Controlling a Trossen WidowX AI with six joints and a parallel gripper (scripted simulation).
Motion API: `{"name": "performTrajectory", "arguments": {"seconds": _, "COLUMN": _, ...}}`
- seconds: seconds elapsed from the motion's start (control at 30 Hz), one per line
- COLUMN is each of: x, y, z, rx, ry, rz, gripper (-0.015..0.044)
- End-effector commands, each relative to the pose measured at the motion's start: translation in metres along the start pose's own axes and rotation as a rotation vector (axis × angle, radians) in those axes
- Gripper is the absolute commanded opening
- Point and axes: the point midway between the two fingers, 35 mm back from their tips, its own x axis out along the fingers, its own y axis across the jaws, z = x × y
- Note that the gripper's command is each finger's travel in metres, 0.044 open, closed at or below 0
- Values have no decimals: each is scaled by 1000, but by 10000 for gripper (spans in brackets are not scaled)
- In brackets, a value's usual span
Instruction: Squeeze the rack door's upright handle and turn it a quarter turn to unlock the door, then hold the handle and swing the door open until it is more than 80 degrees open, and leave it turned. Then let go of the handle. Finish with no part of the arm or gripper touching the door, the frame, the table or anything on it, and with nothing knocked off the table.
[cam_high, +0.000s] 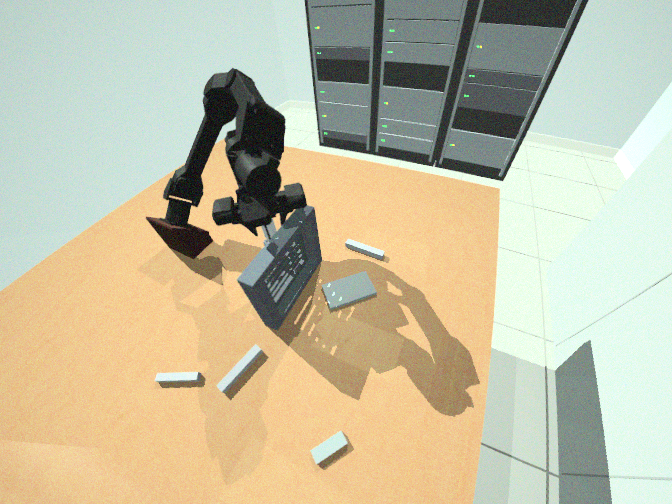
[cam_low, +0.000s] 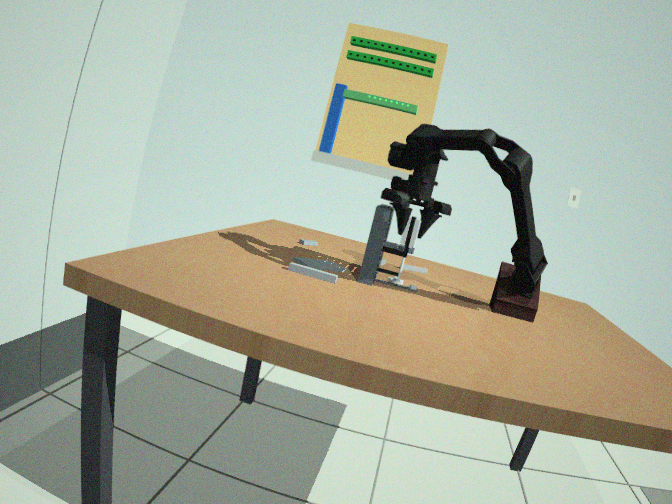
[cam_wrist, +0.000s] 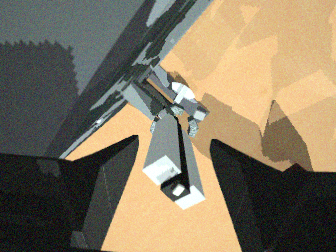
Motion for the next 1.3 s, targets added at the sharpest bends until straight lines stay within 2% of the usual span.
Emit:
{"name": "performTrajectory", "arguments": {"seconds": 0.0, "x": 0, "y": 0, "z": 0, "rx": 351, "ry": 1, "rz": 1, "gripper": 283}}
{"name": "performTrajectory", "arguments": {"seconds": 0.37, "x": 0, "y": 0, "z": 0, "rx": 863, "ry": 1, "rz": 1, "gripper": 283}}
{"name": "performTrajectory", "arguments": {"seconds": 0.73, "x": 0, "y": 0, "z": 0, "rx": 871, "ry": 1, "rz": 1, "gripper": 283}}
{"name": "performTrajectory", "arguments": {"seconds": 1.0, "x": 0, "y": 0, "z": 0, "rx": 871, "ry": 1, "rz": 1, "gripper": 73}}
{"name": "performTrajectory", "arguments": {"seconds": 1.27, "x": 0, "y": 0, "z": 0, "rx": 871, "ry": 1, "rz": 1, "gripper": 20}}
